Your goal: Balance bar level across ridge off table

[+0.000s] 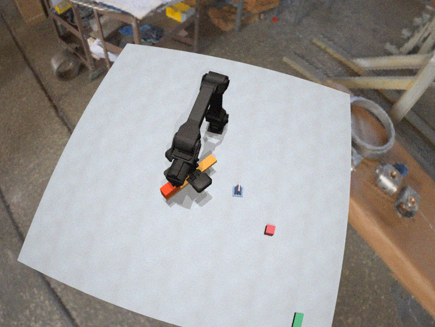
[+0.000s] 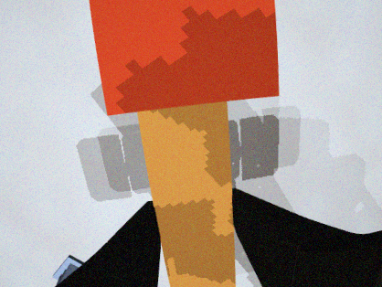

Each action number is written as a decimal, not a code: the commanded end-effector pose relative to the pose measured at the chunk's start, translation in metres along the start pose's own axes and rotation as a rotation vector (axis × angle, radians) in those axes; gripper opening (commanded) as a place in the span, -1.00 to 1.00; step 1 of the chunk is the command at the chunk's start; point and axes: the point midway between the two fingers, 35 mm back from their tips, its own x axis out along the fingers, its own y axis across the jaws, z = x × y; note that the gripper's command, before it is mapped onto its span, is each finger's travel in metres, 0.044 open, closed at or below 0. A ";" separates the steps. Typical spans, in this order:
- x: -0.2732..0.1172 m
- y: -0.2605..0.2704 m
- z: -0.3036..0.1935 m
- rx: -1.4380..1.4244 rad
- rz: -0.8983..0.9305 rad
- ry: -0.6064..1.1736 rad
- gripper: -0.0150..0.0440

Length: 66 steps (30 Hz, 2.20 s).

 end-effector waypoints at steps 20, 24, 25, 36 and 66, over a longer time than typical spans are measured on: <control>-0.003 0.069 -0.055 0.332 0.011 0.001 -0.49; -0.003 0.080 -0.067 0.391 0.012 0.002 -0.49; -0.003 0.083 -0.069 0.406 0.012 0.002 -0.49; -0.004 0.110 -0.102 0.563 0.013 0.007 -0.49; 0.008 0.155 -0.159 0.820 0.014 0.014 -0.49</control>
